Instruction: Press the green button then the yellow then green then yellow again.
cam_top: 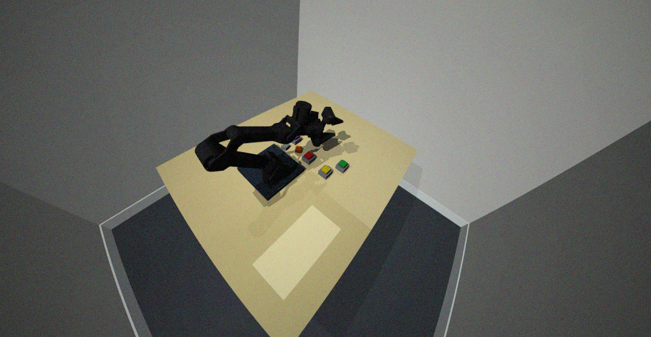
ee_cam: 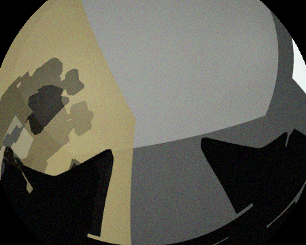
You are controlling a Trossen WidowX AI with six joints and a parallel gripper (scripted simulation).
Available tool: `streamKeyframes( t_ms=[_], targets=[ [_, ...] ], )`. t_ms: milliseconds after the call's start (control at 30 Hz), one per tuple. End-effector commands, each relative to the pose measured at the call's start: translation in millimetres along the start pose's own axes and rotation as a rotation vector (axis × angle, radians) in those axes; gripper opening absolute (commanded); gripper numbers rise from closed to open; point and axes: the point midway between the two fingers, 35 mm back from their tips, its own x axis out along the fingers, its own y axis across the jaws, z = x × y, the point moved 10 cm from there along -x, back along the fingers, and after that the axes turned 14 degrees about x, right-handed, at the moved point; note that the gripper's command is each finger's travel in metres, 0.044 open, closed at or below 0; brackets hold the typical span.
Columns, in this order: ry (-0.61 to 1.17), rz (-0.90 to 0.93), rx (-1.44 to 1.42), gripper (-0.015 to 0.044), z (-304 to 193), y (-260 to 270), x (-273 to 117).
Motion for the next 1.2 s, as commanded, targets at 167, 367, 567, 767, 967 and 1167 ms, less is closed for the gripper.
streamKeyframes(
  t_ms=[167,367,567,767,967,1167],
  targets=[
    [0.123,0.186,0.081,0.04,6.2,-19.7,30.0],
    [0.332,0.42,0.235,0.04,3.8,-42.7,69.0],
    [0.589,0.629,0.429,0.04,-9.8,-62.8,103.8],
    [0.887,0.81,0.637,0.04,-29.6,-80.2,130.6],
    [1.079,0.902,0.758,0.04,-42.8,-89.5,142.3],
    [1.079,0.902,0.758,0.0348,-45.9,-82.6,144.7]
  ],
)
